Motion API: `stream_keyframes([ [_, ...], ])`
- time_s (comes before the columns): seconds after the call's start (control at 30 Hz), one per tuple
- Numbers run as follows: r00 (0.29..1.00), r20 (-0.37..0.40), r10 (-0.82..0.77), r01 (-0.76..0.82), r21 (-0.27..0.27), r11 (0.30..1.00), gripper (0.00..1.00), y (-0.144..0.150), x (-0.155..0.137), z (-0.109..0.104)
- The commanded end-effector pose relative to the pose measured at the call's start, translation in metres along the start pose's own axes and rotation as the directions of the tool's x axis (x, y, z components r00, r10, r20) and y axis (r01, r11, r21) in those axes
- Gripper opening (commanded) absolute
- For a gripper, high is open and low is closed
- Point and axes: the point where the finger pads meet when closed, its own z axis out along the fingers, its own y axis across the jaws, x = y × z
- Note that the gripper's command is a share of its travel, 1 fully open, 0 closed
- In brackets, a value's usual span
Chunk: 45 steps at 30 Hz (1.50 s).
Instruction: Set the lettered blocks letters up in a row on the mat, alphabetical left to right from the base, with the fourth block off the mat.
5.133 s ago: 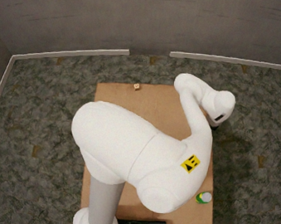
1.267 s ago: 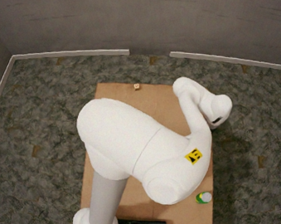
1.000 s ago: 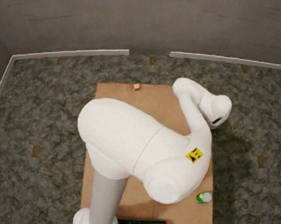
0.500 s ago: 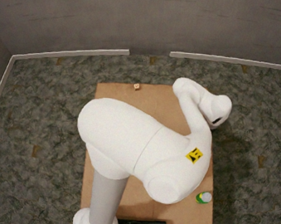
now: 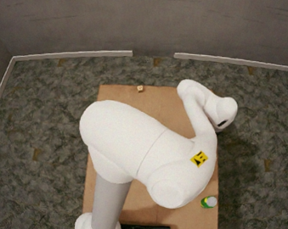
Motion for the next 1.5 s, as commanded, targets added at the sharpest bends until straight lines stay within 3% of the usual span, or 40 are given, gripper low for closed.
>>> stream_keyframes([
  [0.0,1.0,-0.004,-0.002,0.002,0.005,1.0,0.46,-0.0037,0.0027,0.0032],
  [0.03,1.0,-0.004,-0.002,0.002,0.005,1.0,0.35,-0.0037,0.0027,0.0032],
  [0.57,1.0,-0.004,-0.002,0.002,0.005,1.0,0.35,-0.0037,0.0027,0.0032],
  [0.6,1.0,-0.004,-0.002,0.002,0.005,1.0,0.24,-0.0037,0.0027,0.0032],
  [1.47,1.0,-0.004,-0.002,0.002,0.005,1.0,0.24,-0.0037,0.0026,0.0032],
])
